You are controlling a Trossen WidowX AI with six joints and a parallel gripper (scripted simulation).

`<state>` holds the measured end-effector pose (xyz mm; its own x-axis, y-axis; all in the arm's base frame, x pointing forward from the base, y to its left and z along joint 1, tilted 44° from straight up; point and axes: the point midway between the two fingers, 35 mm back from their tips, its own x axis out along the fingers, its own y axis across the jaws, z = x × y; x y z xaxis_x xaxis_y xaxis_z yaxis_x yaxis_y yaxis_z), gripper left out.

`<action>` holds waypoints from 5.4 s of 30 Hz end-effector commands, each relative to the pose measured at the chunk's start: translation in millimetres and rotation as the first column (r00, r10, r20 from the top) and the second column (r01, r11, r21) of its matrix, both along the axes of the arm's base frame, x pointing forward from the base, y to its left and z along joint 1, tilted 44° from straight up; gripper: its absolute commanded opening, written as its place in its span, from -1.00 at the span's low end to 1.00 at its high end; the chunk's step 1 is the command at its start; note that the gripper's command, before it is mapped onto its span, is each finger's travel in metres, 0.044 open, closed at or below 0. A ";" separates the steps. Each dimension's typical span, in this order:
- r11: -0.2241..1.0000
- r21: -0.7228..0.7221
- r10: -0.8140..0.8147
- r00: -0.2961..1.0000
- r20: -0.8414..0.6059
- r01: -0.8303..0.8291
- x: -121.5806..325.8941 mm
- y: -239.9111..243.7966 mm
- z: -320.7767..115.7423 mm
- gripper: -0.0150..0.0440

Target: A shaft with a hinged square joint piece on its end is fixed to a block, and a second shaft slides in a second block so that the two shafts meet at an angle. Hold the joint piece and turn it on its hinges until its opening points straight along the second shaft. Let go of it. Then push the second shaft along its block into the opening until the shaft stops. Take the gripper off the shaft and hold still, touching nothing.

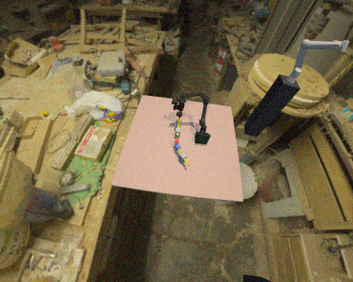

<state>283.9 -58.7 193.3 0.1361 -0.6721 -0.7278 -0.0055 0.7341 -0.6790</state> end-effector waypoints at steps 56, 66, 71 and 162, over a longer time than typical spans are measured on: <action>0.560 0.648 -0.798 0.128 0.589 0.516 5.4 -55.2 -51.9 1.00; 0.561 0.647 -0.797 0.127 0.590 0.516 9.9 -65.5 -63.6 1.00; 0.561 0.647 -0.797 0.127 0.590 0.516 10.8 -68.1 -66.5 0.91; 0.509 0.576 -0.801 0.106 0.590 0.640 10.3 -70.9 -65.7 -0.26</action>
<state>294.7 -129.2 129.4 0.1698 -0.6784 -0.7148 0.9814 0.1827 0.0597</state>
